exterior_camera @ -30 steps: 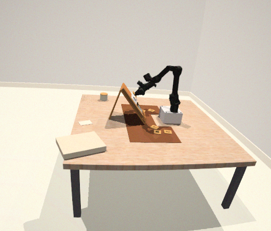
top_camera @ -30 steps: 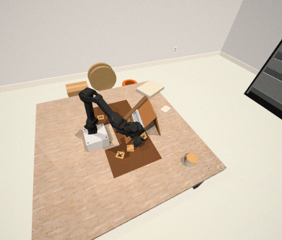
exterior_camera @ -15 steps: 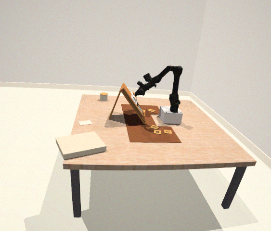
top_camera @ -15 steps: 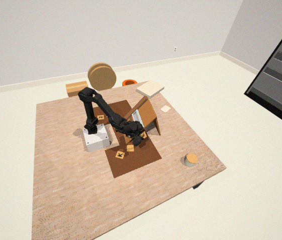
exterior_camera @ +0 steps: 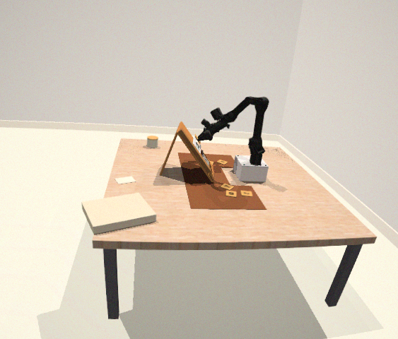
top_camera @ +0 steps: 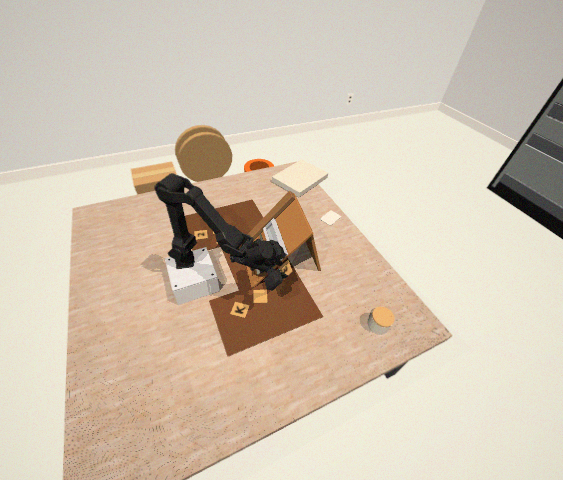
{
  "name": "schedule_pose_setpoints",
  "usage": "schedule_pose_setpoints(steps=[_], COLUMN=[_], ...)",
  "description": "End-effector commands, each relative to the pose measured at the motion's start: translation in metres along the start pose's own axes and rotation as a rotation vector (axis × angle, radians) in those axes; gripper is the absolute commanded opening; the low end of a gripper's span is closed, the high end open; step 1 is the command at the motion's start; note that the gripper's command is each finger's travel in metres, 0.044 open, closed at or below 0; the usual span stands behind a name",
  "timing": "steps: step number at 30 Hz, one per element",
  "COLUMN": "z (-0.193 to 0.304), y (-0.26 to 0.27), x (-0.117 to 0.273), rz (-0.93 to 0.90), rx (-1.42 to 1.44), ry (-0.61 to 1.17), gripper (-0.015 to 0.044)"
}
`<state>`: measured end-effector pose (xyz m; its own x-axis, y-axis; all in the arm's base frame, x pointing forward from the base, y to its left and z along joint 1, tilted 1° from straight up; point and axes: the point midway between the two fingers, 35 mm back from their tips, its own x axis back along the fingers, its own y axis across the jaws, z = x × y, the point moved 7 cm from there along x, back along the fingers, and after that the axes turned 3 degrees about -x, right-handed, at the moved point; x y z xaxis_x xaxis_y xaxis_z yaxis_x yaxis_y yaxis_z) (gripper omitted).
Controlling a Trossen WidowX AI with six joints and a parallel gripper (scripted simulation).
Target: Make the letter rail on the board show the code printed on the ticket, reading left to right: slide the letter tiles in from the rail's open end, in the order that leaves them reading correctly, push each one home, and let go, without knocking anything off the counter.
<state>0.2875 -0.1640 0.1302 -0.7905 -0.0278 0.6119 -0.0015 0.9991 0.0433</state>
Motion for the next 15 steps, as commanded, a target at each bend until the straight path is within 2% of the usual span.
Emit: schedule_pose_setpoints(steps=[1, 15], z=[0.0016, 0.0019], y=[0.0026, 0.0097], x=[0.0004, 0.0003], rz=[0.003, 0.003], rx=[-0.005, -0.006], ry=[0.002, 0.002], gripper=[0.0000, 0.0000])
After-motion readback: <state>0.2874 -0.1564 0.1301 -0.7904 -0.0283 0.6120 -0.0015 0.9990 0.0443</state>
